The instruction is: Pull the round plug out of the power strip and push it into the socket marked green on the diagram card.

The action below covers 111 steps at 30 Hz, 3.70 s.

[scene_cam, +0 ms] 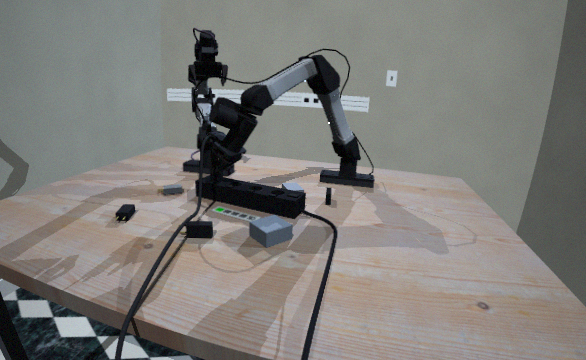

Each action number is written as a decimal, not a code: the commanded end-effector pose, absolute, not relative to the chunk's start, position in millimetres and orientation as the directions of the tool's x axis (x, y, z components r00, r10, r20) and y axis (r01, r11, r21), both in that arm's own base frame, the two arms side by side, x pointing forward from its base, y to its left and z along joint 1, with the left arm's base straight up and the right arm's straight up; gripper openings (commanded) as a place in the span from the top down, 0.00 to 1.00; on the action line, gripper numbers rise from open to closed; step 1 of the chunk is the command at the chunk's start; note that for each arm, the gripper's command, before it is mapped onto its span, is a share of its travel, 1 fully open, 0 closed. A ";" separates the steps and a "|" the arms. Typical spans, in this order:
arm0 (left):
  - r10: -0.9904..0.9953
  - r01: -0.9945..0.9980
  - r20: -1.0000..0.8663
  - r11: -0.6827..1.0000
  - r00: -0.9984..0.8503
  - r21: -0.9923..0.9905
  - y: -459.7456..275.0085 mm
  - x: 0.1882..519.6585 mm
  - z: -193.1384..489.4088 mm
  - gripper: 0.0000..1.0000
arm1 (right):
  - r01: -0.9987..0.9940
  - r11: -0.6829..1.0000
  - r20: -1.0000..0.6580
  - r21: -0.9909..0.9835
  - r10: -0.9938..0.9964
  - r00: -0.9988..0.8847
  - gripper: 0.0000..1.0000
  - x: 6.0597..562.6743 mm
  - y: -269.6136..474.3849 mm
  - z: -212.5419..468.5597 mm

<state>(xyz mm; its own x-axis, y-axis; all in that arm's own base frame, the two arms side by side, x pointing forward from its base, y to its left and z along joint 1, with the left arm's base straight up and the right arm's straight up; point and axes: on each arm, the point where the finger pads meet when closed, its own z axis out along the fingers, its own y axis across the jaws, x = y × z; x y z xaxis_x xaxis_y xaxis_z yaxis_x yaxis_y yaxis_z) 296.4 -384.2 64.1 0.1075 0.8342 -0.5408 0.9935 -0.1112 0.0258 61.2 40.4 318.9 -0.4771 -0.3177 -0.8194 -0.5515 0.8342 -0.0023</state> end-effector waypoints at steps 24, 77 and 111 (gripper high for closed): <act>0.942 0.985 -0.334 -0.091 0.036 -0.149 -345.0 280.7 -5.5 0.67 | -0.548 0.837 -0.831 -0.001 -0.306 -0.466 0.00 61.3 39.0 325.6; 0.942 0.992 -0.330 -0.094 0.063 -0.081 -343.6 274.0 -6.6 0.67 | -0.548 0.837 -0.831 -0.001 -0.306 -0.466 0.00 61.3 39.0 325.6; 0.936 0.990 -0.349 -0.092 0.048 -0.109 -344.9 276.4 -8.7 0.67 | -0.548 0.837 -0.831 -0.001 -0.306 -0.466 0.00 61.3 39.0 325.6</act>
